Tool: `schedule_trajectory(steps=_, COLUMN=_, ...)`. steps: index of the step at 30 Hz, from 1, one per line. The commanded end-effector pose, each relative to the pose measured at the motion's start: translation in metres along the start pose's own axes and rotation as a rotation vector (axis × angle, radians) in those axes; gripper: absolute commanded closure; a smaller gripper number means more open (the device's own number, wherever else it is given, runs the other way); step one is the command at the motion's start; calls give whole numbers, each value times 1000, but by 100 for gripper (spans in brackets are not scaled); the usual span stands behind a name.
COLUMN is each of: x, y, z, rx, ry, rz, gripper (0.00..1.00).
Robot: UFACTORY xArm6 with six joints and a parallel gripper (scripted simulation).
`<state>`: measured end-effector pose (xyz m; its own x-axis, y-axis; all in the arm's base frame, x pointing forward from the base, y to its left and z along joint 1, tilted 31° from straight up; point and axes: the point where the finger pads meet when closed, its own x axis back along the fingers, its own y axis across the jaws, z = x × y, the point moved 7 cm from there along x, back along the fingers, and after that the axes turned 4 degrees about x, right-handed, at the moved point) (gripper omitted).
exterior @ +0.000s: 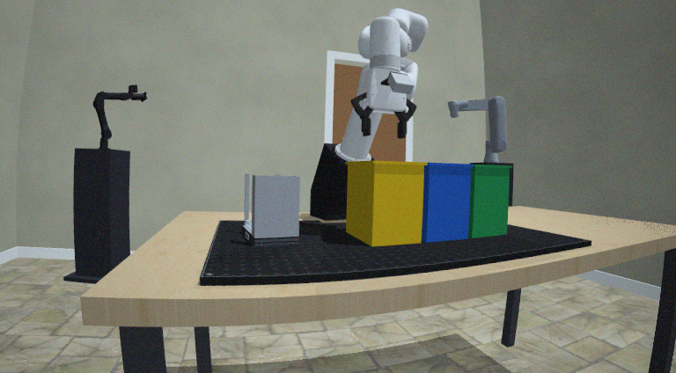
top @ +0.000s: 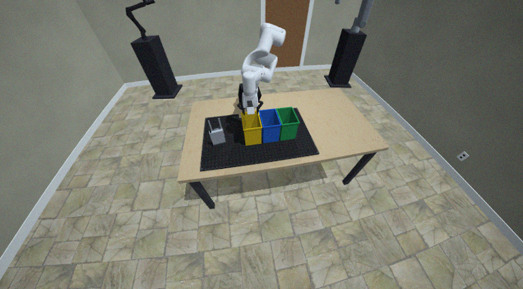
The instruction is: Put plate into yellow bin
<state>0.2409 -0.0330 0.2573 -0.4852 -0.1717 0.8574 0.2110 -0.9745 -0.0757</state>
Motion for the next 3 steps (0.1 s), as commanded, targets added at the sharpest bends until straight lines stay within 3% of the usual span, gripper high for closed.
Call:
schedule_trajectory(steps=1, x=1, y=0, z=1, rx=1, ry=3, rz=-1, gripper=0)
schedule_trajectory(steps=3, x=1, y=0, z=1, rx=1, ry=3, rz=-1, gripper=0)
